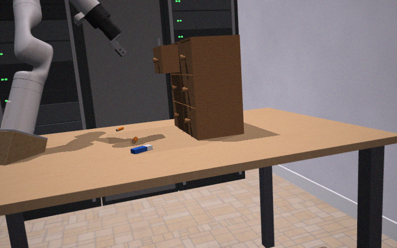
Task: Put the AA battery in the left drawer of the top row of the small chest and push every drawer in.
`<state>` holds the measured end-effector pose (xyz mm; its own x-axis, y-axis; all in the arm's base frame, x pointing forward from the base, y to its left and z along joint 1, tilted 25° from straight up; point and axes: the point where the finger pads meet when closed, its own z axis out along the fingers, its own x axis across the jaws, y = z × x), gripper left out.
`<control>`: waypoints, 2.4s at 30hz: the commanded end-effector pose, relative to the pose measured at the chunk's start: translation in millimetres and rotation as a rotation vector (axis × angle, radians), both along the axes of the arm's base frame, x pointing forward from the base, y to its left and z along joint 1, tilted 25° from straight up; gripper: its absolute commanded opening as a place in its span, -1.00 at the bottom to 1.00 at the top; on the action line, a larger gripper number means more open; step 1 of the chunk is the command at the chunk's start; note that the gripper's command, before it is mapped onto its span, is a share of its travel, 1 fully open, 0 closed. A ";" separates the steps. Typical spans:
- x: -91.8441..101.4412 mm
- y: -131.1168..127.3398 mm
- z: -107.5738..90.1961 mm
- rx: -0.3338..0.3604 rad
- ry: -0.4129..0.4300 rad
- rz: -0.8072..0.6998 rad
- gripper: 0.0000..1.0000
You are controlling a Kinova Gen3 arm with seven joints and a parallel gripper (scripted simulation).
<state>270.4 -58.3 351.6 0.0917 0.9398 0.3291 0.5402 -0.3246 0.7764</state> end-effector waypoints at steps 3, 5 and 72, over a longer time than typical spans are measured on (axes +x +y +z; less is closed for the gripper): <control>-6.7 -0.7 7.5 0.009 0.054 0.018 0.34; -10.5 -1.4 10.0 0.012 0.081 0.027 0.34; -82.5 -12.0 65.7 0.060 0.625 0.231 0.34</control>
<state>189.8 -70.4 417.1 0.0771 0.9410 0.3296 0.9405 -0.1783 0.2891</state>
